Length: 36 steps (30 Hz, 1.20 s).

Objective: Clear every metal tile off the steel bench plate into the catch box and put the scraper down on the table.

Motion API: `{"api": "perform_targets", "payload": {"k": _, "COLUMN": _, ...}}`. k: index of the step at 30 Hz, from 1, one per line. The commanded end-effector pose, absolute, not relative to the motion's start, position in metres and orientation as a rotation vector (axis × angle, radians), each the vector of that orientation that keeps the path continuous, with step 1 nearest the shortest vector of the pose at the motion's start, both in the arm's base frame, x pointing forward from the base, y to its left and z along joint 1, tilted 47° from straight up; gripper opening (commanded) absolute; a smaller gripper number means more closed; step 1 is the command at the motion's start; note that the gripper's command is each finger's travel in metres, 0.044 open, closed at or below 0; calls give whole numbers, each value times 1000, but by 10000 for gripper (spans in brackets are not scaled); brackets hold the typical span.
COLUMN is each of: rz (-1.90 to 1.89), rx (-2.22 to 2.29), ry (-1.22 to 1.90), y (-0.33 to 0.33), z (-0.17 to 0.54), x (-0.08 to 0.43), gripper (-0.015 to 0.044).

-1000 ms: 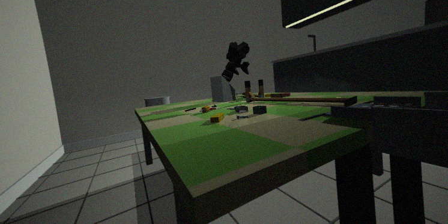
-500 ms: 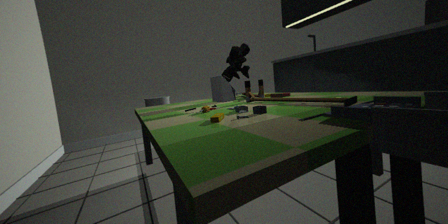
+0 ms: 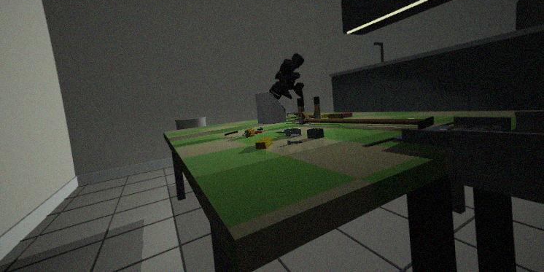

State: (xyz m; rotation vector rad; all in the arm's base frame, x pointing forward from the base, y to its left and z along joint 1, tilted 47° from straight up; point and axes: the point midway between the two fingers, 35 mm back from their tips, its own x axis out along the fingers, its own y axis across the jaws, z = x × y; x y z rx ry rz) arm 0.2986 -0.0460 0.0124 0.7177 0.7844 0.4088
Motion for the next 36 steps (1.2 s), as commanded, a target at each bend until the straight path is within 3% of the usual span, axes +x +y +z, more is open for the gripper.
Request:
{"api": "perform_targets", "payload": {"k": 1, "rz": 404, "rx": 726, "ry": 800, "y": -42, "z": 5, "x": 301, "gripper": 440}}
{"api": "perform_targets", "payload": {"k": 36, "rz": 406, "rx": 729, "ry": 795, "y": -8, "z": -22, "x": 338, "gripper": 440}}
